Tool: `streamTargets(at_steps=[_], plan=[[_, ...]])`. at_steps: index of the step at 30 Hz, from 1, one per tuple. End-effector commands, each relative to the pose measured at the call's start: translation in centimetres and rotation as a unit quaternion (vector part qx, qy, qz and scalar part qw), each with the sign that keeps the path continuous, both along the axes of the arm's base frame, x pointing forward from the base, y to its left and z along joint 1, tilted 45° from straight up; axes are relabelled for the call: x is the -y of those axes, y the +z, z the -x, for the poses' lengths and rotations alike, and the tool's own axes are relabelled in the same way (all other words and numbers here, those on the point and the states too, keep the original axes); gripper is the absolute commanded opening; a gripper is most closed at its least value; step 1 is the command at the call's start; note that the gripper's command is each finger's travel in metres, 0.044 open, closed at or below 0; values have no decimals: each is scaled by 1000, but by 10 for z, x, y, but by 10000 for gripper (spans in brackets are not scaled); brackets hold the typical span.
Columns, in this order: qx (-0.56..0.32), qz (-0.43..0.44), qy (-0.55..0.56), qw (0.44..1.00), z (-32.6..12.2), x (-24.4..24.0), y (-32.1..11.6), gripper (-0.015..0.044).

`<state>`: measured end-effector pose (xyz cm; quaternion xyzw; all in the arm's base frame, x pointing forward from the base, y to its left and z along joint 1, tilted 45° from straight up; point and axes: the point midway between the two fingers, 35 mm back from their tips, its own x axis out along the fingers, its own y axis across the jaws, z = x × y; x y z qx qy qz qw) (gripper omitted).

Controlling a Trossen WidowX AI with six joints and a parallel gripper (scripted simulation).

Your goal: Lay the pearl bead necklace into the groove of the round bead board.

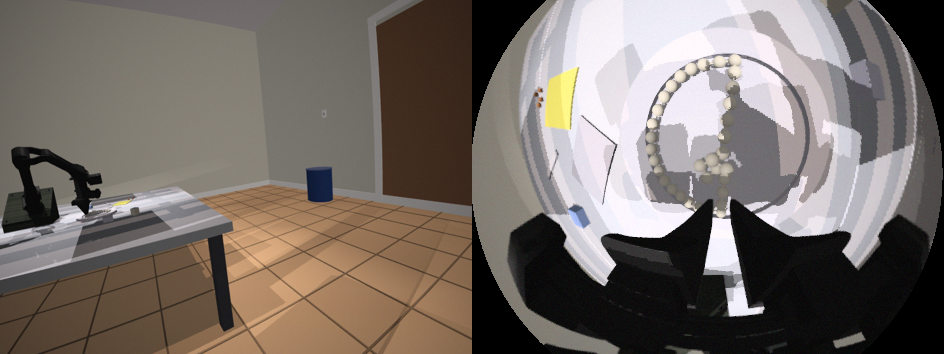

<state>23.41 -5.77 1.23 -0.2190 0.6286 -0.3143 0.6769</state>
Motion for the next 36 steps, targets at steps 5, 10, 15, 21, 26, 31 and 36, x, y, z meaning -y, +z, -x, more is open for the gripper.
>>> streamTargets(at_steps=[5, 10, 15, 21, 26, 31, 36], plan=[[1, 0, 0, 1000, 0, 0, 0, 0], [1, 0, 0, 1000, 0, 0, 0, 0], [1, 0, 0, 1000, 0, 0, 0, 0], [1, 0, 0, 1000, 0, 0, 0, 0], [0, 0, 0, 1000, 0, 0, 1, 0], [-3, 3, 3, 1000, 0, -4, 4, 0], [-3, 3, 3, 1000, 6, -1, 7, 0]])
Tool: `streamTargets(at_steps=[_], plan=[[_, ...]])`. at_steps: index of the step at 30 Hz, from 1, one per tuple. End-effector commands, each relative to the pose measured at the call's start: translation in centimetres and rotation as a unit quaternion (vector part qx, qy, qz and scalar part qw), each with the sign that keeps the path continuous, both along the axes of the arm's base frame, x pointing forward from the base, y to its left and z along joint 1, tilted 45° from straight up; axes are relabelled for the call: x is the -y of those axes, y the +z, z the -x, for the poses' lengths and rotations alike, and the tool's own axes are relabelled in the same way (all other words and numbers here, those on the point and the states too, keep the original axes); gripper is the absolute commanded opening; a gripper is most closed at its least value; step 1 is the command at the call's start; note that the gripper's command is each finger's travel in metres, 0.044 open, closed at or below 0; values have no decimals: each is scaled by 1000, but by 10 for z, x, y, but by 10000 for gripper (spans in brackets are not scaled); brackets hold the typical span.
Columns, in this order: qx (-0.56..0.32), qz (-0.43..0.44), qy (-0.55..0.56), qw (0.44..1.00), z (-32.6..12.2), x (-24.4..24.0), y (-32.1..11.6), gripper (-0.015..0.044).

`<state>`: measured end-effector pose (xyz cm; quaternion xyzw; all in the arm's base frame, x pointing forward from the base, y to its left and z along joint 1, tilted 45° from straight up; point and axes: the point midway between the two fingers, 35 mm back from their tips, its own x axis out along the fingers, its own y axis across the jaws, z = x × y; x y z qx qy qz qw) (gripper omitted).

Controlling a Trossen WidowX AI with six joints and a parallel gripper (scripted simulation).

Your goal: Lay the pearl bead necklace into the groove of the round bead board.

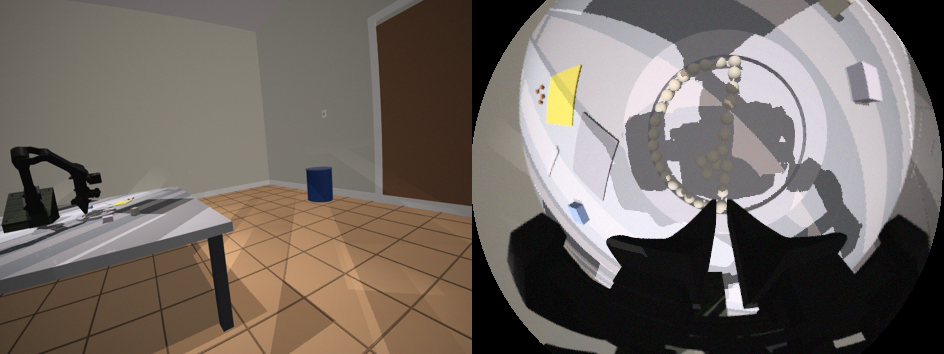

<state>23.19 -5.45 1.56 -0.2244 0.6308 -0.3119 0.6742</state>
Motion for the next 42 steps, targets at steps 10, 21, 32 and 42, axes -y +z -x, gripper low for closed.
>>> streamTargets(at_steps=[10, 21, 32, 42], plan=[[2, 1, -1, 1000, 13, 6, 8, 0], [2, -1, -3, 1000, 13, 9, 3, 131], [2, 1, -1, 1000, 13, 7, 8, 420], [2, 1, -1, 1000, 14, 6, 7, 440]])
